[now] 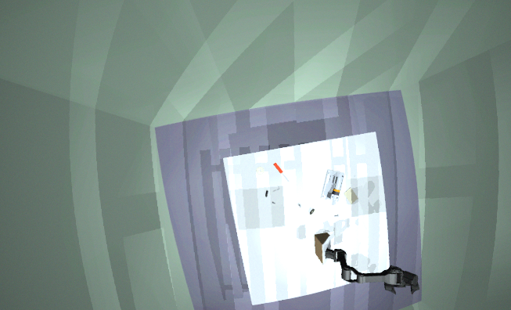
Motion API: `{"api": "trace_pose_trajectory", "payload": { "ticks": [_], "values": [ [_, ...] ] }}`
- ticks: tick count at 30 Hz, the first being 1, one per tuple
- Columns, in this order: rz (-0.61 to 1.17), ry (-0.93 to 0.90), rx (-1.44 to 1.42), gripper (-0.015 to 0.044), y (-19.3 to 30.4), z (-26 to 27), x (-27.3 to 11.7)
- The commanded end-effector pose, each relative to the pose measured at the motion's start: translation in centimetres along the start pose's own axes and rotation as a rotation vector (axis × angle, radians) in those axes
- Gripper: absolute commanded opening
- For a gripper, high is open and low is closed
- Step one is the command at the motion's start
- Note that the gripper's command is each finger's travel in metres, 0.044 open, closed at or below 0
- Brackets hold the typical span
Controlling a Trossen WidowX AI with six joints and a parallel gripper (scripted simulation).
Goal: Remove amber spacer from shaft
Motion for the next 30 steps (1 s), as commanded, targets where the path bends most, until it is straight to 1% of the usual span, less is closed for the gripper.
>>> {"api": "trace_pose_trajectory", "payload": {
  "ticks": [1,4,6,14,21,30],
  "values": [
    [-0.128,-0.003,0.196,0.044,-4.3,-0.6,2.1],
    [-0.2,-0.018,0.34,0.044,-7.0,-0.9,3.0],
    [-0.278,-0.046,0.495,0.044,-10.0,-1.1,3.5],
    [-0.436,-0.144,0.815,0.044,-16.4,-1.3,3.2],
    [-0.57,-0.278,1.08,0.044,-21.9,-1.0,1.3],
    [-0.703,-0.513,1.397,0.044,-27.9,0.1,-2.9]
  ]
}}
Point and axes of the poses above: the point midway between the two fingers, 35 mm back from their tips, its own x axis out along the fingers, its own z axis across the jaws, y = z × x, the point moved 8 cm from there along -x, back along the fingers, and after that the axes turned 6 degrees about -x, right-handed, at the moved point
